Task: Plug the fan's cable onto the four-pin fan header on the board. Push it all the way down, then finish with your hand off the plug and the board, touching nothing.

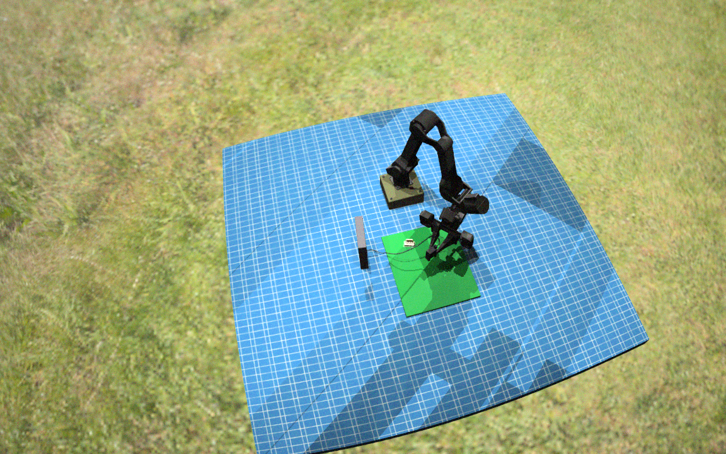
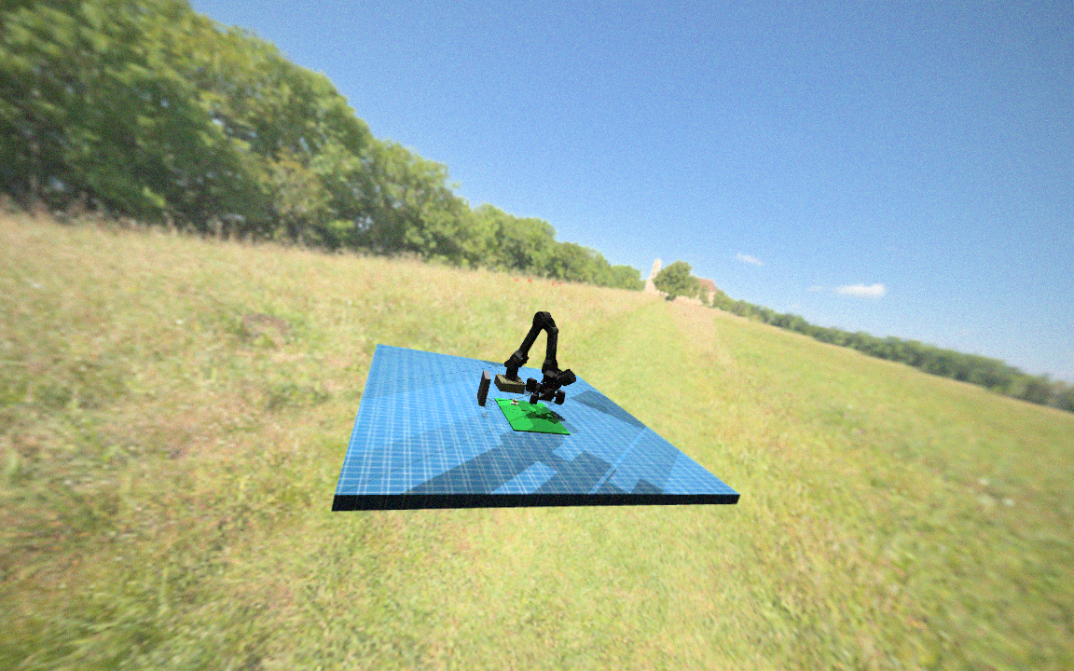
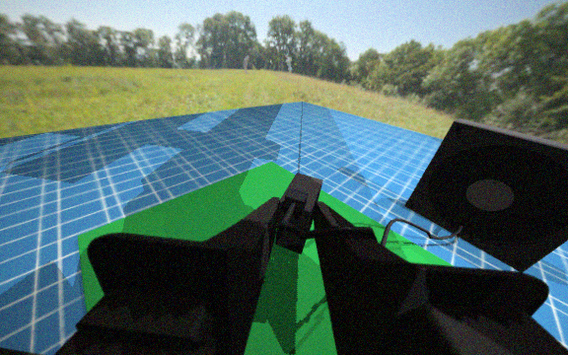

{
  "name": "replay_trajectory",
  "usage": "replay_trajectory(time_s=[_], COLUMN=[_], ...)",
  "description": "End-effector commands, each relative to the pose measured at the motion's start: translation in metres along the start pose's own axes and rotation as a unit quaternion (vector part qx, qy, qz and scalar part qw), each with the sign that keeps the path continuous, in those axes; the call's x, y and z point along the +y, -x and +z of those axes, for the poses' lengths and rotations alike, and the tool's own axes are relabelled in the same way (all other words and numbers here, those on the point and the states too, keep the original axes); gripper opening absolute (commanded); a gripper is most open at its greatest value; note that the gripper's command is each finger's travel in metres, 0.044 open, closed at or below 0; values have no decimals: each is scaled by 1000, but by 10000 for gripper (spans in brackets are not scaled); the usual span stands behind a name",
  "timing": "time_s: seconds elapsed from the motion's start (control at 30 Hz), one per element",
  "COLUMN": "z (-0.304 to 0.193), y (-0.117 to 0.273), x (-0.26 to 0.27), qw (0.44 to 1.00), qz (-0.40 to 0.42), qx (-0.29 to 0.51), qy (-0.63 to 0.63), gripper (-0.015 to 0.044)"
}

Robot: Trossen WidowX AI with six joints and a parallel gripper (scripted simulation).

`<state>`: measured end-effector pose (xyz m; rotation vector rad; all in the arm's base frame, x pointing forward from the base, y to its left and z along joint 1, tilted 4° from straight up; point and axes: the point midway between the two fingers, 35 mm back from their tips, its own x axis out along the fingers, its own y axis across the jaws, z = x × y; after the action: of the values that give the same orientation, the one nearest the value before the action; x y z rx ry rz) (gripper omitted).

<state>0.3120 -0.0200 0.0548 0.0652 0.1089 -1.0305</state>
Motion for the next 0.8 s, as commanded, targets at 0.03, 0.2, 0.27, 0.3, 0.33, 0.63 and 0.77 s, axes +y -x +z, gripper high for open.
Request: replay_trajectory(time_s=[0.03,0.2,0.27,0.3,0.33,0.63,0.77], z=[-5,-9,-10,-11,-12,-19,-21], y=[-1,-2,-2,-2,-2,-3,-4], x=[-1,-1,-1,-1,-1,-1,-1], qw=[1000,1000,1000,1000,1000,1000,1000], qz=[-2,-2,-2,-2,-2,-2,-2], qx=[-1,-1,-1,-1,-1,-1,-1], qy=[4,4,4,4,4,4,4], gripper=[0,0,0,0,0,0,0])
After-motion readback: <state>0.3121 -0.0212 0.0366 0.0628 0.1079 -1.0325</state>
